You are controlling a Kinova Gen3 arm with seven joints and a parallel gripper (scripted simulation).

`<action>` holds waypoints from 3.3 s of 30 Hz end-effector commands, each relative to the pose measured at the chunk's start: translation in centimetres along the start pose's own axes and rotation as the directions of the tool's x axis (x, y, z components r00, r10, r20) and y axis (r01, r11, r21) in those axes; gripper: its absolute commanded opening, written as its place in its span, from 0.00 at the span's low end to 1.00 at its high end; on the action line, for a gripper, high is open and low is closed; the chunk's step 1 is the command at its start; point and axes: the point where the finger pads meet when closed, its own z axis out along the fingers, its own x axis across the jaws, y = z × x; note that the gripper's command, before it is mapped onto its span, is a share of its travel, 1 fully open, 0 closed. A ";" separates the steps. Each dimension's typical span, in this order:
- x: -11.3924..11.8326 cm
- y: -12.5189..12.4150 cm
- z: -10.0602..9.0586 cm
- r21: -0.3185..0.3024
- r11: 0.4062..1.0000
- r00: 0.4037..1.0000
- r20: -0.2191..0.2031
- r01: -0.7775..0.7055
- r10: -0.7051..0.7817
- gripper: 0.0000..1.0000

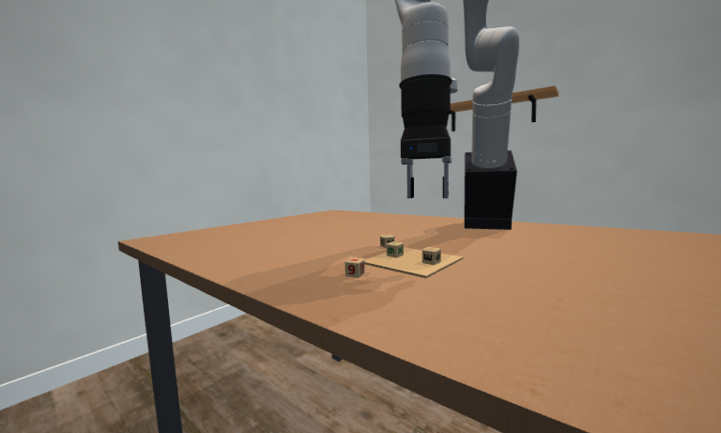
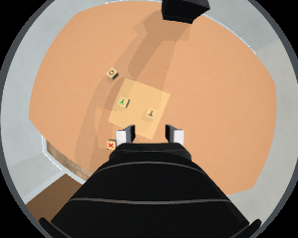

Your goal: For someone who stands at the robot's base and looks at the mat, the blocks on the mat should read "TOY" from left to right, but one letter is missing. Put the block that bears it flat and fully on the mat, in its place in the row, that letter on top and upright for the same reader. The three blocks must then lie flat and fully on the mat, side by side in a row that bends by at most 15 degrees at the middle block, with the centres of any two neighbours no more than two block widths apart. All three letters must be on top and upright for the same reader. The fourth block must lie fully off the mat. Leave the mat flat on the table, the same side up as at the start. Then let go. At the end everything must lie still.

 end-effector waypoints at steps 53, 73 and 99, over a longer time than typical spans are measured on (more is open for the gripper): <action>-11.4 9.0 4.3 0.000 1.000 1.000 0.001 0.000 0.000 1.00; -11.4 9.0 4.3 0.000 1.000 1.000 0.001 0.000 0.000 1.00; -11.4 9.0 4.3 0.000 1.000 1.000 0.001 0.000 0.000 1.00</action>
